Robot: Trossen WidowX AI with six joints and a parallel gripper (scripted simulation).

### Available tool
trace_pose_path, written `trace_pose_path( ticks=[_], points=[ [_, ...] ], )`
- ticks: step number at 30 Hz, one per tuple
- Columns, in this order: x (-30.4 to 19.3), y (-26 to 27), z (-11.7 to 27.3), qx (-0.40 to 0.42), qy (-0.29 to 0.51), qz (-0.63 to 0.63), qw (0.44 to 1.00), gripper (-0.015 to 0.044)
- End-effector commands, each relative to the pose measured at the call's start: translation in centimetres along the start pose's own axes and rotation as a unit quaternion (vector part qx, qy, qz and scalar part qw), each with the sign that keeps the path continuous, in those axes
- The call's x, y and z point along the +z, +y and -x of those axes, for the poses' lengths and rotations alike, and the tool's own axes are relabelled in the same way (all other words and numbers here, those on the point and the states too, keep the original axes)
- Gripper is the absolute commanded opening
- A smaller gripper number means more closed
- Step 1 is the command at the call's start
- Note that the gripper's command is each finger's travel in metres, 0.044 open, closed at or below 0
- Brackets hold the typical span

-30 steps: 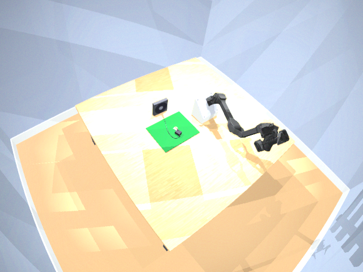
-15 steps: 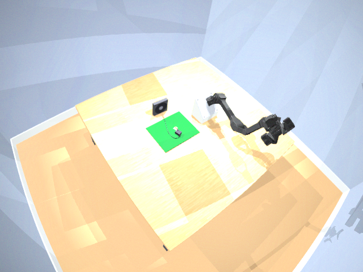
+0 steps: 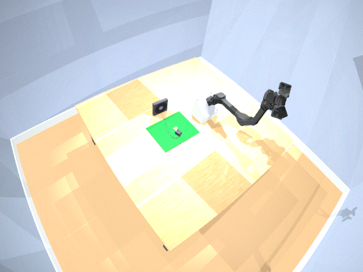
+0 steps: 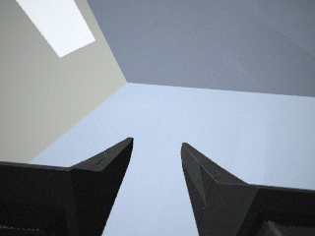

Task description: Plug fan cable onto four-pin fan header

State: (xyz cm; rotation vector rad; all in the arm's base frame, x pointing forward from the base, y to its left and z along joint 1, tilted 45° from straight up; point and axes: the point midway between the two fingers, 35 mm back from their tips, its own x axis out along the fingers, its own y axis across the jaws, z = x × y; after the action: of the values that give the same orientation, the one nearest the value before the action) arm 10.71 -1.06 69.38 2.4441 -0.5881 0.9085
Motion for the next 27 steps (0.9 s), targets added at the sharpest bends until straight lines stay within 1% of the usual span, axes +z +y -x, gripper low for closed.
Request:
trace_pose_path(
  ticks=[1, 5, 9, 12, 15, 21, 24, 27],
  points=[
    [2.4, 3.3, -0.1, 0.02, -0.009, -0.088, 0.996, 0.021],
    [5.7, 6.2, -0.5, 0.036, -0.031, -0.172, 0.984, 0.021],
    [10.5, 8.7, -1.0, 0.057, -0.061, -0.282, 0.956, 0.021],
    [14.5, 9.8, -1.5, 0.072, -0.089, -0.356, 0.927, 0.021],
    [17.4, 10.1, -1.7, 0.081, -0.111, -0.403, 0.905, 0.021],
    [26.0, 9.0, -2.2, 0.098, -0.191, -0.518, 0.828, 0.021],
    [30.4, 7.3, -2.2, 0.106, -0.237, -0.566, 0.782, 0.021],
    [33.5, 4.5, -1.9, 0.091, -0.281, -0.615, 0.731, 0.021]
  ],
)
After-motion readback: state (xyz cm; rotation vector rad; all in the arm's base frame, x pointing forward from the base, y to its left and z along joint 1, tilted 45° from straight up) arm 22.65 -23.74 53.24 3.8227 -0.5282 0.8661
